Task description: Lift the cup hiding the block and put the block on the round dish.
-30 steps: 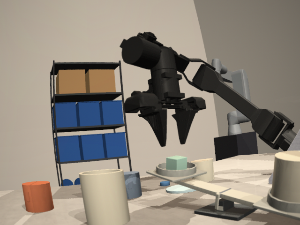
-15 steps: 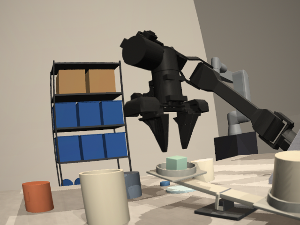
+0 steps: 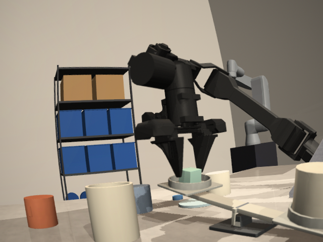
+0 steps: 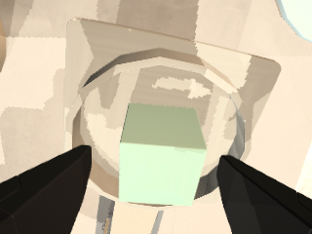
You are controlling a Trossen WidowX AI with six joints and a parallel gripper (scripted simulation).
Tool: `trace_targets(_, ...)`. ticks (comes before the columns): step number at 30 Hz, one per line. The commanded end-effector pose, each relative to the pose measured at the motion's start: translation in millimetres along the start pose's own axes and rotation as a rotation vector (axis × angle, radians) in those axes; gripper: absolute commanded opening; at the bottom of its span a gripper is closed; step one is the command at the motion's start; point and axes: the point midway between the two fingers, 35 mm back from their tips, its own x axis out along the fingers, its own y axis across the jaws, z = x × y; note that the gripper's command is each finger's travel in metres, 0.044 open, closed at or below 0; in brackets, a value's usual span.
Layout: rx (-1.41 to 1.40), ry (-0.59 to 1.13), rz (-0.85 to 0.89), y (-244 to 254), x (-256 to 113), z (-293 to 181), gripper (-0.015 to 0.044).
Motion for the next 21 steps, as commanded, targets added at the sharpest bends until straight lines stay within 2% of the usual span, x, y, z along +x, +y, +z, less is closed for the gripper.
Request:
trace_targets(1, -0.002, -0.003, 0.000, -1, 7, 1, 0.0260)
trace_targets(5, -0.002, -0.003, -0.001, -1, 11, 1, 0.0260)
trace_targets(9, -0.002, -0.003, -0.001, -1, 11, 1, 0.0155)
trace_targets(17, -0.002, -0.003, -0.001, -1, 11, 1, 0.0102)
trace_targets(21, -0.005, -0.001, 0.019, 0, 0, 1, 0.0000)
